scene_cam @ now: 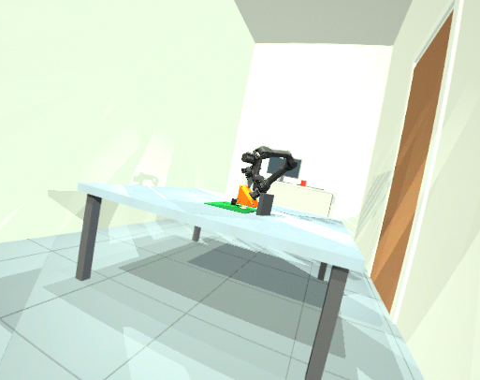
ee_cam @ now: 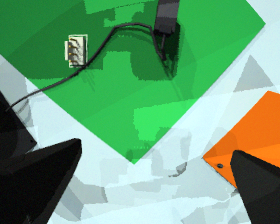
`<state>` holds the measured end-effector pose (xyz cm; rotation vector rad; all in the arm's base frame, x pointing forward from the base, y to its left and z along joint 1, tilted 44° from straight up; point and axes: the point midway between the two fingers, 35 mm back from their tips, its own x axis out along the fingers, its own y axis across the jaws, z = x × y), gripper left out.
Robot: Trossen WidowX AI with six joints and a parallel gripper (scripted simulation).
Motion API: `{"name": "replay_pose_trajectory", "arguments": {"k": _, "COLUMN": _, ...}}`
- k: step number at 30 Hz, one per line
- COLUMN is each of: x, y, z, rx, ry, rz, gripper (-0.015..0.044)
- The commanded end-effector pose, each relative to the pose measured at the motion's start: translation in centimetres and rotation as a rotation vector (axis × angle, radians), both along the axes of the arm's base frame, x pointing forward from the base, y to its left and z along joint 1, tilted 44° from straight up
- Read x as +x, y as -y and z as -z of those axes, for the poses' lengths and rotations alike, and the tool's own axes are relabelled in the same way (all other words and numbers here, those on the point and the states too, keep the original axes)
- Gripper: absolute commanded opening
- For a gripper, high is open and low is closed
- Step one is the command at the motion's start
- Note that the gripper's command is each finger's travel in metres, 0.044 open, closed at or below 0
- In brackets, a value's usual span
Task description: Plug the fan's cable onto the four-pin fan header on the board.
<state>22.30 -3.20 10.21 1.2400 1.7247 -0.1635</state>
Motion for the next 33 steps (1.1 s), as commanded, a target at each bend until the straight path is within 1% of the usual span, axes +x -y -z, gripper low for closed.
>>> {"name": "replay_pose_trajectory", "arguments": {"k": 1, "x": 0.5, "y": 0.6, "z": 0.1, "rx": -0.002, "ry": -0.006, "rz": 0.006, "gripper": 0.0440}}
{"name": "replay_pose_trajectory", "arguments": {"k": 8, "x": 4.6, "y": 7.9, "z": 1.7, "rx": 0.028, "ry": -0.030, "rz": 0.084, "gripper": 0.0440}}
{"name": "replay_pose_trajectory", "arguments": {"k": 11, "x": 5.1, "y": 9.5, "z": 2.3, "rx": 0.037, "ry": -0.036, "rz": 0.101, "gripper": 0.0440}}
{"name": "replay_pose_trajectory", "arguments": {"k": 16, "x": 5.4, "y": 8.7, "z": 3.3, "rx": 0.036, "ry": -0.036, "rz": 0.102, "gripper": 0.0440}}
{"name": "replay_pose_trajectory", "arguments": {"k": 24, "x": 5.5, "y": 2.8, "z": 9.4, "rx": 0.039, "ry": -0.034, "rz": 0.101, "gripper": 0.0440}}
{"name": "replay_pose_trajectory", "arguments": {"k": 33, "x": 5.5, "y": 2.2, "z": 10.0, "rx": 0.039, "ry": -0.034, "rz": 0.101, "gripper": 0.0440}}
